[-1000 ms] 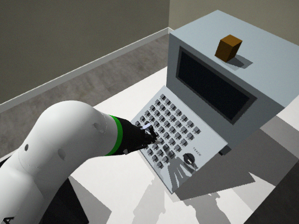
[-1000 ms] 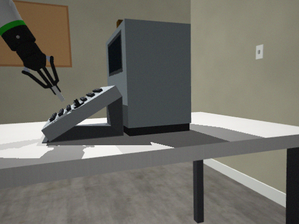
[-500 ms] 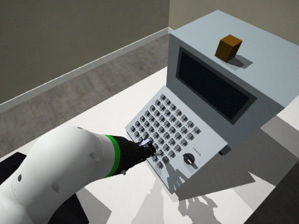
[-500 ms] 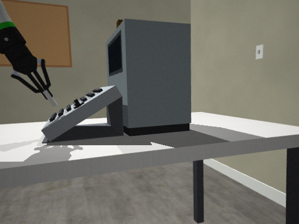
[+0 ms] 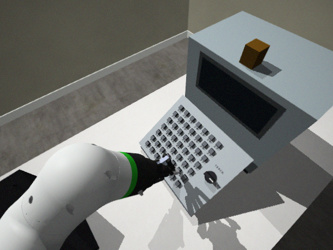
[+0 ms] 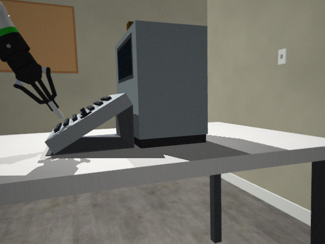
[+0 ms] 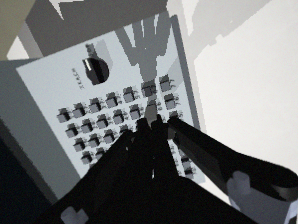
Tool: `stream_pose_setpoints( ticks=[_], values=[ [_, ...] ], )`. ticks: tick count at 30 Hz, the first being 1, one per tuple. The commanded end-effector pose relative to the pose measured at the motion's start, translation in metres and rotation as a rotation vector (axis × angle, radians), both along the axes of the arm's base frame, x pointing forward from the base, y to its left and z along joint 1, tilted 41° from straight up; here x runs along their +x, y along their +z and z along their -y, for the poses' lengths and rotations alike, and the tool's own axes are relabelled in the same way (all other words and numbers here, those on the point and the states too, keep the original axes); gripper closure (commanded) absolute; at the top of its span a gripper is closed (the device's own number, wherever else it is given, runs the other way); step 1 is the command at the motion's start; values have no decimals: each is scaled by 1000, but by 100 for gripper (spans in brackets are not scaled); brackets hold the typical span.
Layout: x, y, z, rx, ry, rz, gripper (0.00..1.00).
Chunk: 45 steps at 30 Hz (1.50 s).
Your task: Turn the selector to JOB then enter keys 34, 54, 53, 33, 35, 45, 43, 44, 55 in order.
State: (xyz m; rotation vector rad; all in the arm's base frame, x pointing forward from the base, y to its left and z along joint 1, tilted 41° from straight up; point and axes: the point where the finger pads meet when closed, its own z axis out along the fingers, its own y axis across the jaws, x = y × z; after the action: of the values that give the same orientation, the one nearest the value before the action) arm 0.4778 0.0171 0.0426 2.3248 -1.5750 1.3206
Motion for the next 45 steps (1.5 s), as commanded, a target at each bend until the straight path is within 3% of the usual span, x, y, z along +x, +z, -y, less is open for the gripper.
stream_pose_setpoints(
  ticks=[1, 45],
  values=[
    [4, -3, 2, 1, 2, 1, 100],
    [10, -10, 6, 1, 2, 1, 100]
  ],
)
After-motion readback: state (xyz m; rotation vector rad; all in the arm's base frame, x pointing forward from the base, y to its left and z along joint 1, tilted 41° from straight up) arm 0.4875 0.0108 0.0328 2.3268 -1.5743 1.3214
